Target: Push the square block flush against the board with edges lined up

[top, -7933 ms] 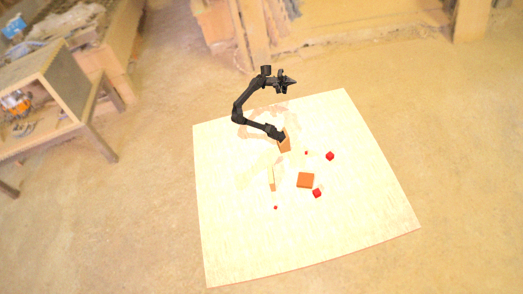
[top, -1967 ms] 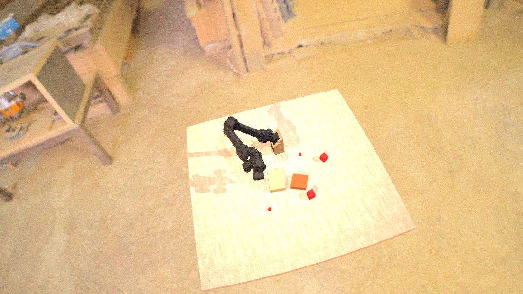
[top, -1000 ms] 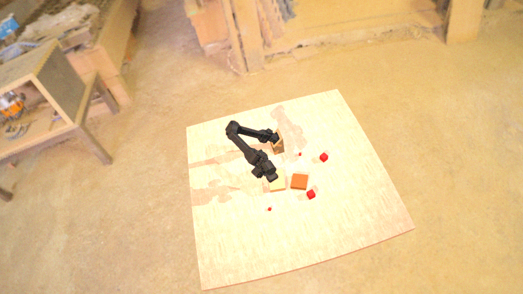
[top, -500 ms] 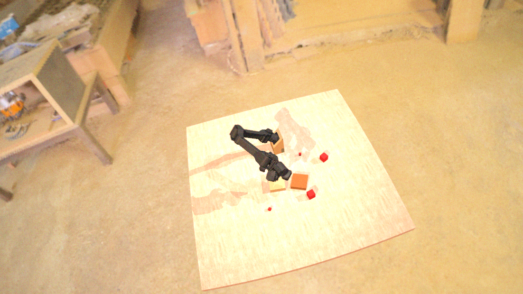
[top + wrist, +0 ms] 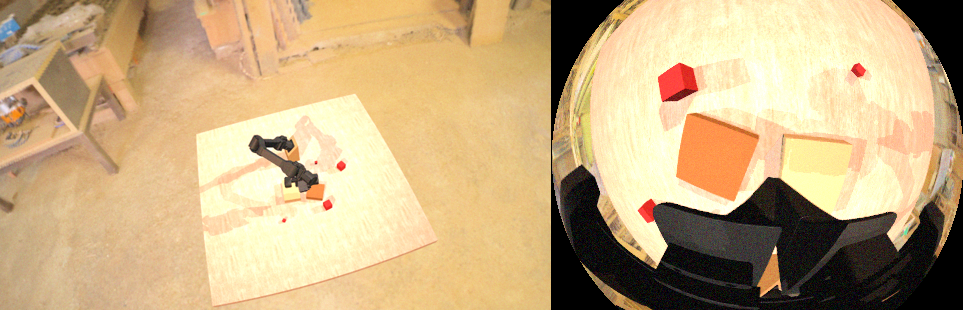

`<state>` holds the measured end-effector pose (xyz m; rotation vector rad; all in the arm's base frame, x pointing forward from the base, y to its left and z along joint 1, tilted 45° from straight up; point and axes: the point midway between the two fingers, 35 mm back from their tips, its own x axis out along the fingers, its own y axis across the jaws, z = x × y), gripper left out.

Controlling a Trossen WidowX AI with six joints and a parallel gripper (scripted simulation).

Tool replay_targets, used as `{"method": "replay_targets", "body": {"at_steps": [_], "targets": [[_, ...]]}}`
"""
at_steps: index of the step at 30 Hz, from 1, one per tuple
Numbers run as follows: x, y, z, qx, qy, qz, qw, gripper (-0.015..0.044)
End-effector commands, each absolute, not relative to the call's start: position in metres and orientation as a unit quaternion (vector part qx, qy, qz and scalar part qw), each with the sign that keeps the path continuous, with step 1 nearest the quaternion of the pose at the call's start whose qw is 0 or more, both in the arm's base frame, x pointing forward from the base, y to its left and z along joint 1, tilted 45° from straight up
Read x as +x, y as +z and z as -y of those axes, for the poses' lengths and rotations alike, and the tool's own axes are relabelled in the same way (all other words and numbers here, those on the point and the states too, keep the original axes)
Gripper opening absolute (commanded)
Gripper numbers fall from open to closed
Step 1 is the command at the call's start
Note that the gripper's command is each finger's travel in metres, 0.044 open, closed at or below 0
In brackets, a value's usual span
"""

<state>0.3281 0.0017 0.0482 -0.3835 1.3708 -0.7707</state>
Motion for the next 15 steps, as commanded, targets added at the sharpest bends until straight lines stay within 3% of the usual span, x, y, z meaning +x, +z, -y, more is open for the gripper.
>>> {"method": "replay_targets", "body": {"at_steps": [1, 15], "targets": [[0.334, 0.033, -0.013, -0.219, -0.299, -0.636, 0.677, 0.0], [0.341, -0.017, -0.046, -0.374, -0.14, -0.688, 0.605, 0.0]]}}
